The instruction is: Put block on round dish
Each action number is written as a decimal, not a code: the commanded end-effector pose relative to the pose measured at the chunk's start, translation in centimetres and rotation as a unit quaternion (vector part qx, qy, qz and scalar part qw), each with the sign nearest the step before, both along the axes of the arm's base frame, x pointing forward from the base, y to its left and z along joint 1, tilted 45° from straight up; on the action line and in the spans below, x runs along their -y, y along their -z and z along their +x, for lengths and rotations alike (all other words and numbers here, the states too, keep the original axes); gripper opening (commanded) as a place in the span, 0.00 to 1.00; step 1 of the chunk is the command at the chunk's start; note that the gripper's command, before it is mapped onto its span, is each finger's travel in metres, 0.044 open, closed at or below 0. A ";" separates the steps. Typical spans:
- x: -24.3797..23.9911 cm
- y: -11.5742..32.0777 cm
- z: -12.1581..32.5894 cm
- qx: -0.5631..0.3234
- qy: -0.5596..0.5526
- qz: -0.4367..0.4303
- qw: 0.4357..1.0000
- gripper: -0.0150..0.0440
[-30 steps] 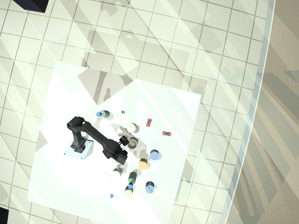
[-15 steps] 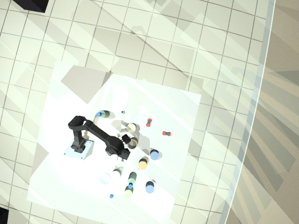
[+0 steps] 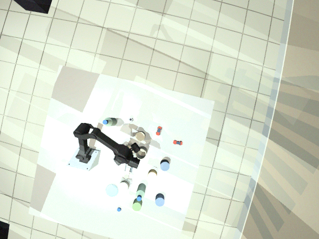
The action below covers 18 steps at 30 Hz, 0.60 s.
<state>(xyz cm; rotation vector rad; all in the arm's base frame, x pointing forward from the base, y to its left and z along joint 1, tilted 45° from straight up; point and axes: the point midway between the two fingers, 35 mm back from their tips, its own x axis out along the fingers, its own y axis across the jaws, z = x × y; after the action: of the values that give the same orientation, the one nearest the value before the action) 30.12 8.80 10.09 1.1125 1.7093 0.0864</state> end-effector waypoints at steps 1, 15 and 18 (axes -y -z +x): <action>-0.5 0.5 0.0 -0.001 0.002 0.002 1.000 1.00; -2.0 2.0 -0.1 0.000 0.002 0.003 1.000 1.00; -2.4 2.3 -0.2 -0.001 0.002 0.004 1.000 1.00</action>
<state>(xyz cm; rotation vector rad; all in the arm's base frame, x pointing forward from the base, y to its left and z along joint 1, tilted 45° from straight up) 30.02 10.83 8.13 1.1137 1.7081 0.0891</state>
